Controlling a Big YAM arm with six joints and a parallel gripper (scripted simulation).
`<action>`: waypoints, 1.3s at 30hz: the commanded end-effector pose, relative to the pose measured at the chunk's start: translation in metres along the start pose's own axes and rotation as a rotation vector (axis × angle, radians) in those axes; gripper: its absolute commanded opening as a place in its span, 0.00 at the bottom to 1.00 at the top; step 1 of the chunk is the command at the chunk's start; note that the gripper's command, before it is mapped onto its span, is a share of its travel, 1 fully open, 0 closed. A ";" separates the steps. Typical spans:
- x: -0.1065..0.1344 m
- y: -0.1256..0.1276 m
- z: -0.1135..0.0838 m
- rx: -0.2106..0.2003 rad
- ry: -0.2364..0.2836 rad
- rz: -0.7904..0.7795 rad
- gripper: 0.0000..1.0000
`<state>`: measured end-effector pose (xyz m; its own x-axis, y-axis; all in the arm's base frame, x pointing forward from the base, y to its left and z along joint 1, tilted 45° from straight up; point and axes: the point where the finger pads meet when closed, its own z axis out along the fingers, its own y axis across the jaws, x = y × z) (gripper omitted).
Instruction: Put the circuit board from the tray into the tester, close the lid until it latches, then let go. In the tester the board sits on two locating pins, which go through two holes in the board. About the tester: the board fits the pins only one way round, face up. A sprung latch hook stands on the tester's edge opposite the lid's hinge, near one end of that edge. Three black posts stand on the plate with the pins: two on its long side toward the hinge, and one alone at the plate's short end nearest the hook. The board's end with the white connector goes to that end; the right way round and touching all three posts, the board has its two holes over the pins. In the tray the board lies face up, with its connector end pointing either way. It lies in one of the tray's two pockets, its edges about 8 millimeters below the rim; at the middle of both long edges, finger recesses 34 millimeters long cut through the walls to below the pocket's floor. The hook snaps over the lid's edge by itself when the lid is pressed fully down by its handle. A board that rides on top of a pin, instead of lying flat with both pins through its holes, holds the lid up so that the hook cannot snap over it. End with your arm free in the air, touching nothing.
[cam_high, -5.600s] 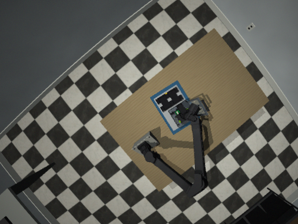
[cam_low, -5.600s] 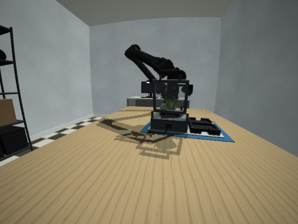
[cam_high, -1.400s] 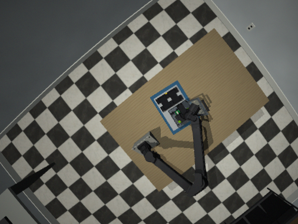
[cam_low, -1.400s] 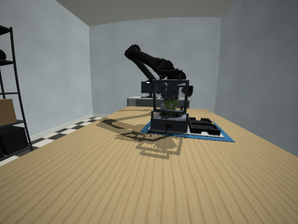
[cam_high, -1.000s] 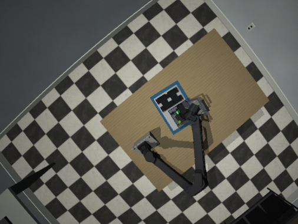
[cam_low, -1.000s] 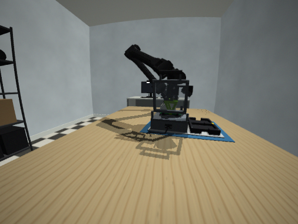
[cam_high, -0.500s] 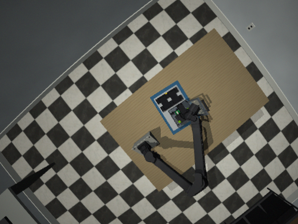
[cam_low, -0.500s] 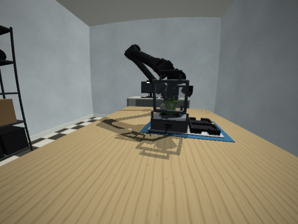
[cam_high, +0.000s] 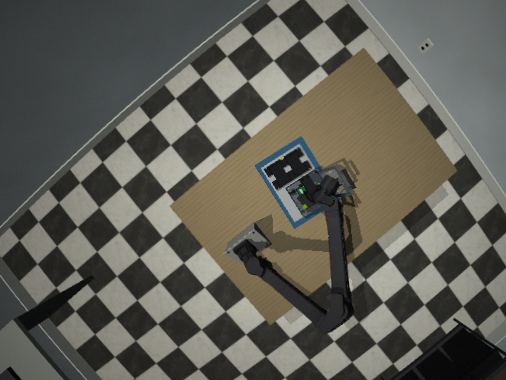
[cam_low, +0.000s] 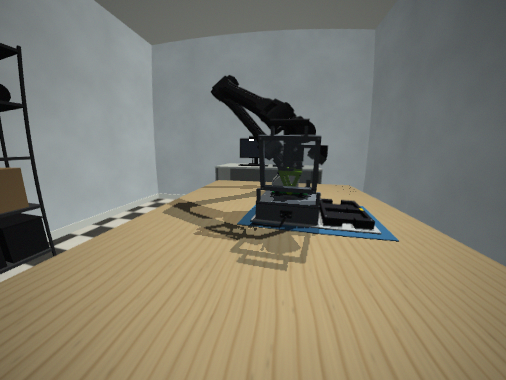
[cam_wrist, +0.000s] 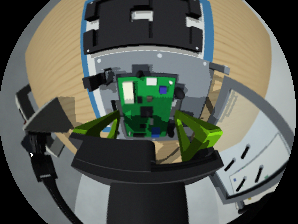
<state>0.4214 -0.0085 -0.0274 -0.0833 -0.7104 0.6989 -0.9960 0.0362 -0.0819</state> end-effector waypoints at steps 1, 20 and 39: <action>0.004 -0.010 -0.002 0.013 -0.007 0.015 0.92; -0.001 -0.019 -0.056 0.049 -0.024 0.028 0.92; -0.001 -0.017 -0.129 0.053 -0.033 0.031 0.92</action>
<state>0.4194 0.0497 0.0384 -0.0754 -0.7093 0.7008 -0.9970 0.0407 -0.0661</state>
